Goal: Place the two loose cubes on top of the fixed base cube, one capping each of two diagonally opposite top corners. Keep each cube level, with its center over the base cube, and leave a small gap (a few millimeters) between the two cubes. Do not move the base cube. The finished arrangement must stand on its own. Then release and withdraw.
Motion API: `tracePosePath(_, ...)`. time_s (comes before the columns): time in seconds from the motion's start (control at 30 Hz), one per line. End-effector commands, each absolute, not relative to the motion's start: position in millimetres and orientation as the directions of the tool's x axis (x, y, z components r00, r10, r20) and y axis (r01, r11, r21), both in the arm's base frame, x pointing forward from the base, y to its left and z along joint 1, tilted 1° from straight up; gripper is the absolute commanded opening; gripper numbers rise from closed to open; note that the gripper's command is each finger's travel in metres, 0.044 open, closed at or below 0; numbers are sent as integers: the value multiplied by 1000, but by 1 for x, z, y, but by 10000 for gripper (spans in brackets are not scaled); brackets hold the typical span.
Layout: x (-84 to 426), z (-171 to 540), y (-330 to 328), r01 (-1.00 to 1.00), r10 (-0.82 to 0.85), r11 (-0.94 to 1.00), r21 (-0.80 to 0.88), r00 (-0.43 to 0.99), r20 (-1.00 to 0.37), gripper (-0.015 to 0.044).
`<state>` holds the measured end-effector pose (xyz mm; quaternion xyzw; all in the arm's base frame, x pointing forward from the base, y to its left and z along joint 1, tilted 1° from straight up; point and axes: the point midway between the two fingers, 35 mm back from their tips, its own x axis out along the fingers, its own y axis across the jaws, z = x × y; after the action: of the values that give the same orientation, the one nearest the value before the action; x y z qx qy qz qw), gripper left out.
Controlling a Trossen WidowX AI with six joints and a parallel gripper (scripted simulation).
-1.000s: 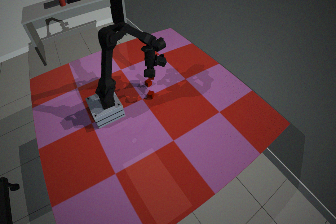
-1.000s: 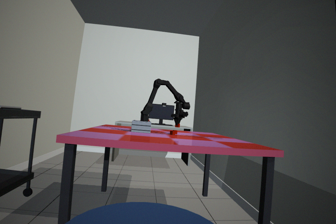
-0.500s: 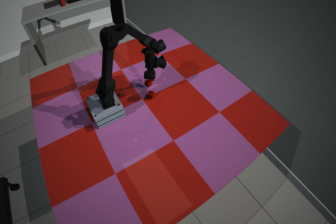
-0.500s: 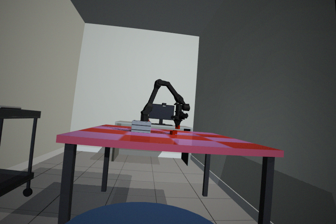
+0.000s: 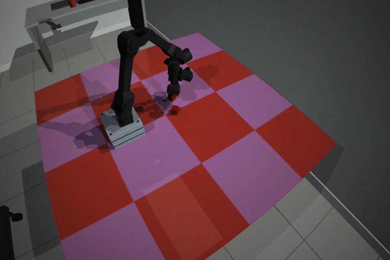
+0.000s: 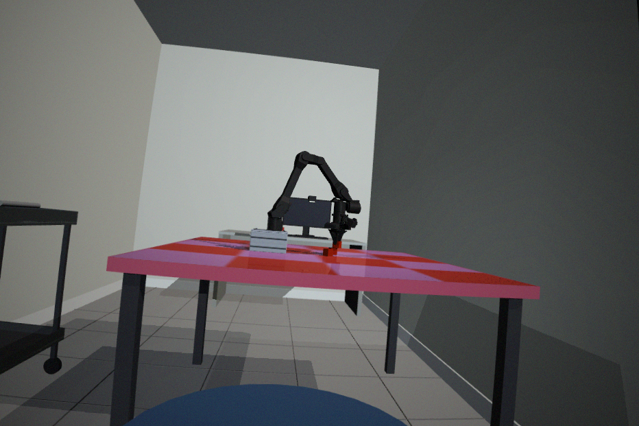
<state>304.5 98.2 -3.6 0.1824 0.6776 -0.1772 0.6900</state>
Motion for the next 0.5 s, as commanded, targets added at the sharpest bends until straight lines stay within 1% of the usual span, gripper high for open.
tracePosePath(0.0,304,-5,99,491,8,871,15,17,-1000,105)
tracePosePath(0.33,304,-5,99,491,8,871,15,17,-1000,105)
tracePosePath(0.47,304,-5,99,491,8,871,15,17,-1000,205)
